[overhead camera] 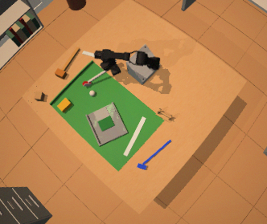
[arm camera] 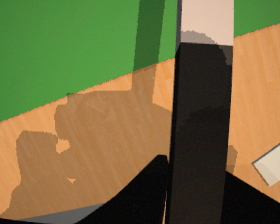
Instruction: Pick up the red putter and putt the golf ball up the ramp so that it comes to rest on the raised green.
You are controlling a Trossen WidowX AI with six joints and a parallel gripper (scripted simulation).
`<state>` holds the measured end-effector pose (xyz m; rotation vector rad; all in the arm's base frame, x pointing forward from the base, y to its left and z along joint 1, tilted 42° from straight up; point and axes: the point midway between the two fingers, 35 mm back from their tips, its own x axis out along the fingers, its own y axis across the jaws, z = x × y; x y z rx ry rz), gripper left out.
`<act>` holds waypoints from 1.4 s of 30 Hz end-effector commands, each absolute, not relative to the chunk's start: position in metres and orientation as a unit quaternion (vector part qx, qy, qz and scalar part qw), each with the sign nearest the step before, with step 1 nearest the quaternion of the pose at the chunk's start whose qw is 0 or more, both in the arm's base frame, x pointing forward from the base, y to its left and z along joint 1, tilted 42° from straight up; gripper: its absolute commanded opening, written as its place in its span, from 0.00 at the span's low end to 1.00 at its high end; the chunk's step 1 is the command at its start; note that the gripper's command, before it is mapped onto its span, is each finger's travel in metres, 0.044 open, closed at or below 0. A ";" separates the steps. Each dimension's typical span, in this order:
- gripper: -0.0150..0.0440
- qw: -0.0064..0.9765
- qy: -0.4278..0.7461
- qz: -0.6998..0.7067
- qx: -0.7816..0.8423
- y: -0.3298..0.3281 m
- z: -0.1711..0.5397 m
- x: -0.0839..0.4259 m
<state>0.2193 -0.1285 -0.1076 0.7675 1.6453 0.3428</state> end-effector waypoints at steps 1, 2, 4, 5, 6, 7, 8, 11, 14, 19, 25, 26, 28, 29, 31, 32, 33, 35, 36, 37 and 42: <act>0.25 0.606 0.709 0.148 0.328 -0.132 -0.110 0.220; 0.25 0.603 0.711 0.148 0.331 -0.129 -0.108 0.219; 0.25 0.603 0.711 0.148 0.331 -0.129 -0.108 0.219; 0.25 0.603 0.711 0.148 0.331 -0.127 -0.107 0.220; 0.25 0.603 0.711 0.147 0.330 -0.123 -0.102 0.224; 0.25 0.604 0.711 0.146 0.330 -0.116 -0.096 0.229; 0.25 0.605 0.710 0.145 0.329 -0.107 -0.087 0.235; 0.25 0.606 0.710 0.145 0.329 -0.077 -0.061 0.249; 0.25 0.605 0.709 0.149 0.330 -0.044 -0.037 0.258; 0.25 0.604 0.708 0.152 0.332 -0.028 -0.025 0.260; 0.25 0.605 0.708 0.151 0.331 -0.034 -0.019 0.261; 0.25 0.605 0.708 0.151 0.331 -0.038 -0.016 0.262; 0.25 0.605 0.708 0.151 0.331 -0.045 -0.008 0.263; 0.25 0.605 0.709 0.151 0.331 -0.048 -0.004 0.263; 0.25 0.605 0.709 0.151 0.331 -0.056 0.005 0.263; 0.25 0.605 0.709 0.151 0.331 -0.059 0.009 0.263; 0.25 0.605 0.709 0.151 0.331 -0.063 0.013 0.263; 0.25 0.605 0.709 0.151 0.331 -0.067 0.019 0.263; 0.25 0.604 0.709 0.151 0.331 -0.068 0.020 0.263; 0.25 0.604 0.709 0.151 0.331 -0.068 0.020 0.263; 0.25 0.604 0.709 0.149 0.333 -0.063 0.013 0.263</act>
